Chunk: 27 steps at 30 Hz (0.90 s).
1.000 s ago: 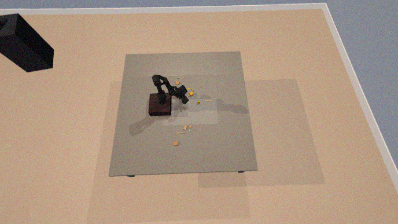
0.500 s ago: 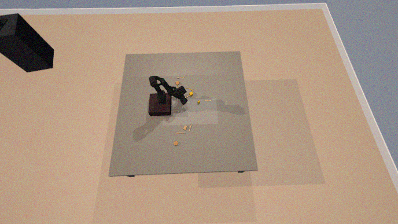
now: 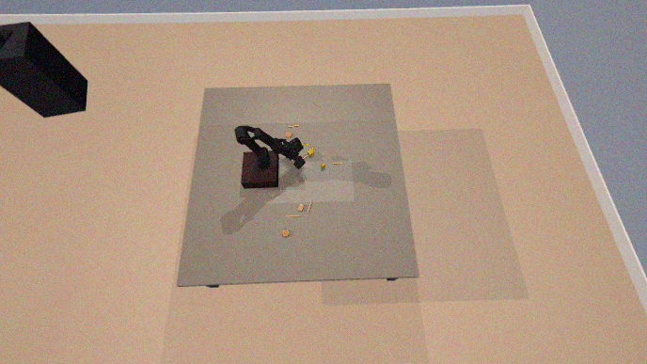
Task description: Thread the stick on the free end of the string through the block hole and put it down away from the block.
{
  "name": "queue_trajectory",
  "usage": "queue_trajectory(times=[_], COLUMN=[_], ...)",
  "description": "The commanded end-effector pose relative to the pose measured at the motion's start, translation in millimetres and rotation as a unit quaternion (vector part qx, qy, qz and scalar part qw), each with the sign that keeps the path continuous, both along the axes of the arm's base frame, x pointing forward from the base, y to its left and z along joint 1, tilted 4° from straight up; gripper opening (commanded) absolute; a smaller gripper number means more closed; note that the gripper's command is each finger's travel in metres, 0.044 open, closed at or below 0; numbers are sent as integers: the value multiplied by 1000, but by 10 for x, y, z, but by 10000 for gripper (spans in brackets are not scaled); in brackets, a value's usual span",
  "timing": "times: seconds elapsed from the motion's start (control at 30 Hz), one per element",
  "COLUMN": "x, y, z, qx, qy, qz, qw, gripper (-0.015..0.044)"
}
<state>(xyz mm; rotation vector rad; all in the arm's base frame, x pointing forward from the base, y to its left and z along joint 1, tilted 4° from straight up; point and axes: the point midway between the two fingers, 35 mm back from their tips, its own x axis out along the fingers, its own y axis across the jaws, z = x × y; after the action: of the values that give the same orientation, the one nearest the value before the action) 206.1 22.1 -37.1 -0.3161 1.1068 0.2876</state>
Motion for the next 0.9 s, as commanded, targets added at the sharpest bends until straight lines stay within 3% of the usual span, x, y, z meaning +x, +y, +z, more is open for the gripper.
queue_trajectory(times=[0.0,0.1,0.37,0.57,0.67,0.87], x=[56,6,1,13,22,20], y=[-7,-20,-21,-27,-34,-36], z=[390,595,610,562,737,736], qx=[1,1,1,-1,-1,-1], qy=[-11,-10,-10,-9,-10,-9], qz=[3,4,4,0,0,-1], qw=[1000,1000,1000,1000,1000,1000], gripper=[210,210,210,368,440,440])
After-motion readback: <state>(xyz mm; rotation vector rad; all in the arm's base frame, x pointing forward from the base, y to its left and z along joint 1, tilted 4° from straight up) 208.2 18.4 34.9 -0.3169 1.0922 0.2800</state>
